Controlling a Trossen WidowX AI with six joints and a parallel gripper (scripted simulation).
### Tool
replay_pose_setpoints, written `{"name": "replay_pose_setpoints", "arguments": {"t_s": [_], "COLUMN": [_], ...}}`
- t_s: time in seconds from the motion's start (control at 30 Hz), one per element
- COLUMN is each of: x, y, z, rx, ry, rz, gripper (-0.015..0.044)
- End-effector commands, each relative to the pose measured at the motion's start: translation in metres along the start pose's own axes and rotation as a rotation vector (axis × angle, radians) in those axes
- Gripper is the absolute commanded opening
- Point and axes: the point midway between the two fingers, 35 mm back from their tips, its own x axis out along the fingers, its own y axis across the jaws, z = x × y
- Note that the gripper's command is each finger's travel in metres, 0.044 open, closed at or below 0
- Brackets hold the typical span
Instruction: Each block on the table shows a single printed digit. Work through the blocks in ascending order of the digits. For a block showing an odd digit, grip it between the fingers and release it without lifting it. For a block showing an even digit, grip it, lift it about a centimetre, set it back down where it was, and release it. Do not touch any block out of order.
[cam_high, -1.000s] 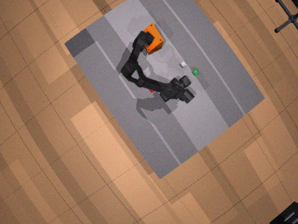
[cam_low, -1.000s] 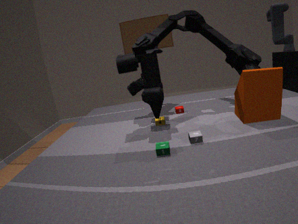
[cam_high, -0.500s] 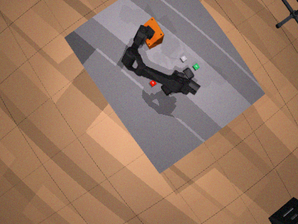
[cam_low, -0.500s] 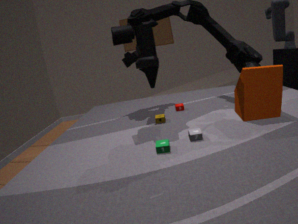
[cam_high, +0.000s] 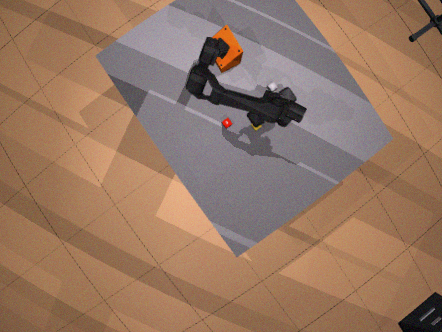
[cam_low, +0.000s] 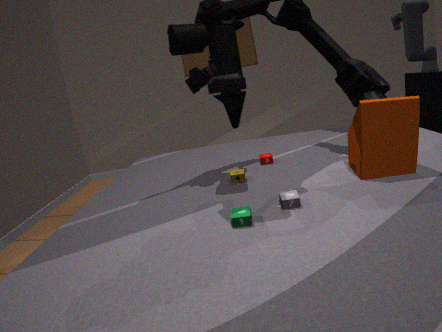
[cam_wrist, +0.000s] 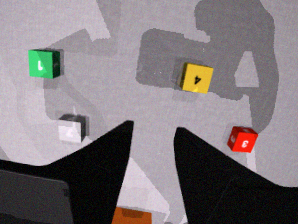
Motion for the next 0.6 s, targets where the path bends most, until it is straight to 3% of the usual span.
{"name": "replay_pose_setpoints", "arguments": {"t_s": [0.0,0.17,0.4,0.47,0.57], "x": [0.003,0.008,0.008,0.022,0.077], "y": [0.057,0.098,0.099,0.099,0.098], "z": [-0.041,-0.088,-0.090,-0.088,-0.089], "rx": [-0.020,-0.016,-0.016,-0.016,-0.015], "ry": [0.016,0.021,0.021,0.021,0.020], "rz": [-0.002,-0.019,-0.019,-0.019,-0.020], "gripper": [0.0120,0.0120,0.0120,0.0172,0.0251]}}
